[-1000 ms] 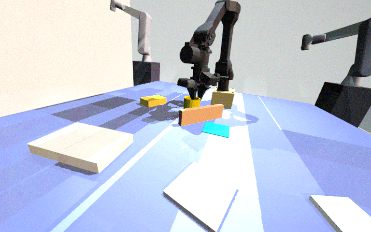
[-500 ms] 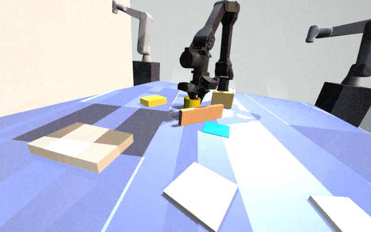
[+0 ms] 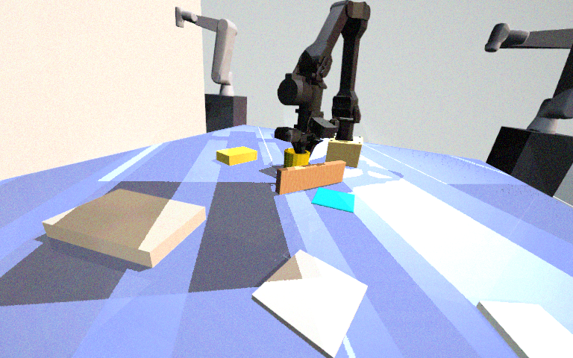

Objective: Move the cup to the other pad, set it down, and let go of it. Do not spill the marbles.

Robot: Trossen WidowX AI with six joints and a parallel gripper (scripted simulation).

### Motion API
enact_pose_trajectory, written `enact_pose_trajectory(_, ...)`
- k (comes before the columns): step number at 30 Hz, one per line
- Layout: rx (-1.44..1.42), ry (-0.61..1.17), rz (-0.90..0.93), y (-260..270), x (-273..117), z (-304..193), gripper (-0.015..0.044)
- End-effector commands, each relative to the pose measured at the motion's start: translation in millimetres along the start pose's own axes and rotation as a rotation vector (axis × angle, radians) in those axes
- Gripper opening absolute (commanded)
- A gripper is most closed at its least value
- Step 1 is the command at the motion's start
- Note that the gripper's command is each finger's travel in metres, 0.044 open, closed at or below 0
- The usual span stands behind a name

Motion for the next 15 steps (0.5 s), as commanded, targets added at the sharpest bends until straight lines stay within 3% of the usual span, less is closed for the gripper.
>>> enact_pose_trajectory(1, 0.0, 0.0, 0.0, 0, 0, 0, 0.006)
enact_pose_trajectory(9, 0.0, 0.0, 0.0, 0, 0, 0, 0.0)
enact_pose_trajectory(15, 0.0, 0.001, 0.0, -2, -12, 1, 0.0)
Point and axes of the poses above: the point midway between the two fingers, 35 mm back from their tips, its own x axis out along the fingers, its own y axis across the jaws, z = x × y, the point moved 1 cm from there along -x, back along the fingers, and after that the axes turned 8 degrees about x, right-handed, at the moved point
